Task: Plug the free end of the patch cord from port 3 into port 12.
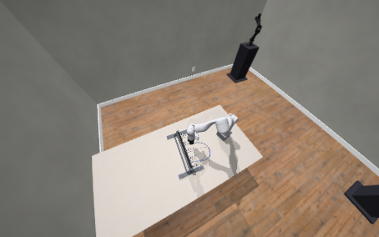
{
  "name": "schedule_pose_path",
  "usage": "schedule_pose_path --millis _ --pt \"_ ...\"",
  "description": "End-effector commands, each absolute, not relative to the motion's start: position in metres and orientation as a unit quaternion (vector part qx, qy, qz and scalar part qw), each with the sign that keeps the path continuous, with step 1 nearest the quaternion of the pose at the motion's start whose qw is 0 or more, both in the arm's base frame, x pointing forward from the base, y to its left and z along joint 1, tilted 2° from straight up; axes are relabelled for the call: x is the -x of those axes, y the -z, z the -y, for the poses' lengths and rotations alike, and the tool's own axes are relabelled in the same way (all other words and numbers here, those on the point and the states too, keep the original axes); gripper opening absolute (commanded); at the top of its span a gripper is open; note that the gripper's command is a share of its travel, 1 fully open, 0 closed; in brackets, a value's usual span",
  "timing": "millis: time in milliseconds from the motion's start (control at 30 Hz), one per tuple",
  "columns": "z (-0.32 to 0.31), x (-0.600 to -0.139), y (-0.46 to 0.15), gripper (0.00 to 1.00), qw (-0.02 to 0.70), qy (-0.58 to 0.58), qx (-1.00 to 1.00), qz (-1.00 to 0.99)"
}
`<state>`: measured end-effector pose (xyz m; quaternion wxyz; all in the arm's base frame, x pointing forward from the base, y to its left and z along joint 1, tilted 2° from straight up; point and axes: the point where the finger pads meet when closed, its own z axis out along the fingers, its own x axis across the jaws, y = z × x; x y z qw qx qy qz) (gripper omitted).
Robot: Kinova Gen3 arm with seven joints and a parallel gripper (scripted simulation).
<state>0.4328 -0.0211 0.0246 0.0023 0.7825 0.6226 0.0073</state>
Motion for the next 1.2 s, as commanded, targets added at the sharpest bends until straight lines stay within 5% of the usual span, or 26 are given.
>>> schedule_pose_path --millis 0,1167 --pt "0.011 -0.439 -0.027 0.0 0.004 -0.01 -0.77 -0.638" --pt "-0.012 -0.454 -0.032 0.0 0.005 -0.009 -0.724 -0.69"
